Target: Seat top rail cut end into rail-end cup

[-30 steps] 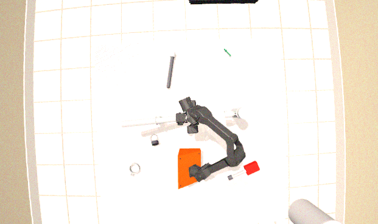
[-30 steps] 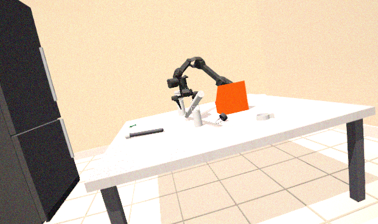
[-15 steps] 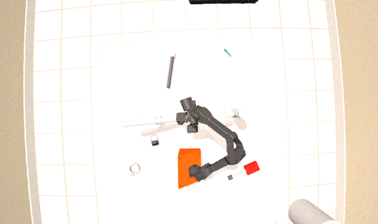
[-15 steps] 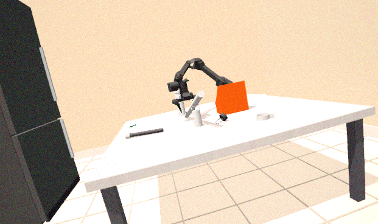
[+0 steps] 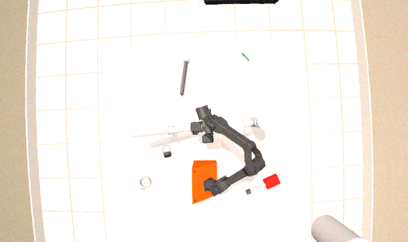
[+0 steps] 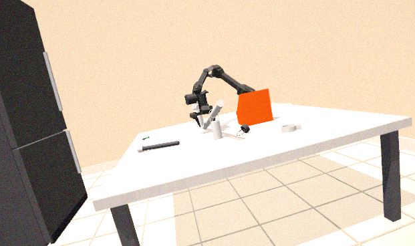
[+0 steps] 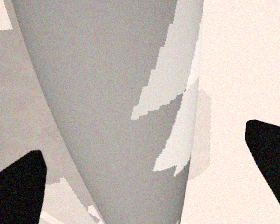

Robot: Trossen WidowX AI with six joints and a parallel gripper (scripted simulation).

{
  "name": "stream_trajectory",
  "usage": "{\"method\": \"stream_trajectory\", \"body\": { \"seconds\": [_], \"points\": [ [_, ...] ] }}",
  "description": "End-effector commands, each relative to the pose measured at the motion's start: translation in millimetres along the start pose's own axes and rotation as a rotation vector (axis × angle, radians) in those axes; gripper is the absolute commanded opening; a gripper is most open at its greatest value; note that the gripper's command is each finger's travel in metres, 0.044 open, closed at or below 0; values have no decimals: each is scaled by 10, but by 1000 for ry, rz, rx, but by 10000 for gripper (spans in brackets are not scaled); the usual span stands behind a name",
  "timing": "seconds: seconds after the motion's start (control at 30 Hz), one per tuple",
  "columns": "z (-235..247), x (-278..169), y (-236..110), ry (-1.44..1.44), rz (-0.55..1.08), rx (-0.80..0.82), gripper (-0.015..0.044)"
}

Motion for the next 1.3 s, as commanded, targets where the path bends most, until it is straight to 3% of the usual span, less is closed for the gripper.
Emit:
{"method": "stream_trajectory", "body": {
  "seconds": [0.0, 0.07, 0.4, 0.67, 0.83, 1.27],
  "points": [
    [22, 17, 75, -12, 8, 6, 440],
    [22, 17, 78, -12, 8, 6, 440],
    [18, 19, 78, -12, 8, 6, 177],
    [18, 19, 78, -12, 8, 6, 124],
    [20, 17, 23, -12, 7, 6, 0],
    [44, -52, -308, 2, 179, 37, 0]
  ]
}}
Point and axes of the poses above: the point midway between the two fingers, 35 mm back from their tips, its own y axis out along the fingers, its own z axis across the jaws, x = y × z, the point moved 6 cm from there along -y, back along the fingers, and after that the axes turned 2 degrees about y, right-handed, at the moved point
